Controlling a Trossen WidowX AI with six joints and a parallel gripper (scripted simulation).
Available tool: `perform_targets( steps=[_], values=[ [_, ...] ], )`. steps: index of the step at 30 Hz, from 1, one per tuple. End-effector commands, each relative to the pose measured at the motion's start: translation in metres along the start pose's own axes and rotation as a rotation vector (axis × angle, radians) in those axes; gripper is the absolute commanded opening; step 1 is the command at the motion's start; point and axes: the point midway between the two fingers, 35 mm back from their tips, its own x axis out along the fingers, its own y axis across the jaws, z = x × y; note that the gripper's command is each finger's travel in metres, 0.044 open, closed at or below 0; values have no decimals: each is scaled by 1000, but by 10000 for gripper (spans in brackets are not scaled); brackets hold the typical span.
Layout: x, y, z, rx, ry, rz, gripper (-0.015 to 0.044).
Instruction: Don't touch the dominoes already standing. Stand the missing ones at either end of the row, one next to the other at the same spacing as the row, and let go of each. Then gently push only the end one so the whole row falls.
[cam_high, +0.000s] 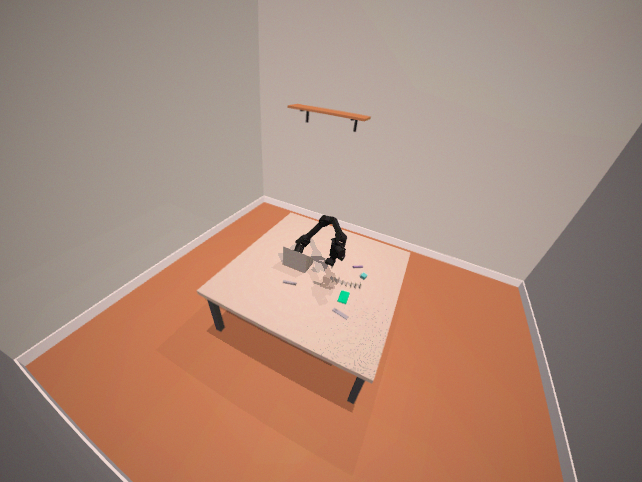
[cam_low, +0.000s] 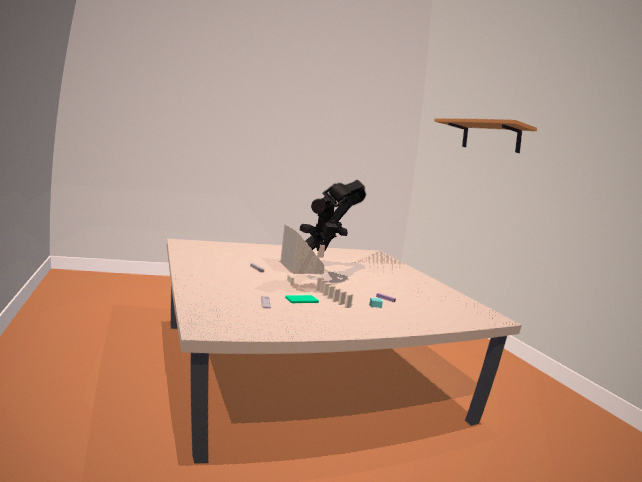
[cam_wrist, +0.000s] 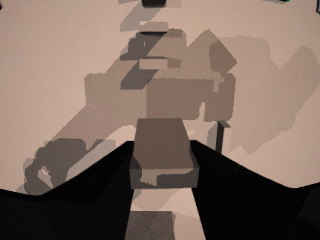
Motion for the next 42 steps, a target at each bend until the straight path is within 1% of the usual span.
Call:
perform_targets(
  steps=[1,20,33,42],
  values=[
    [22,0,1,7,10,7,107],
    [119,4,-4,6,9,14,107],
    [123,5,-4,6,9,15,107],
    [123,5,-4,6,9,15,343]
  ],
)
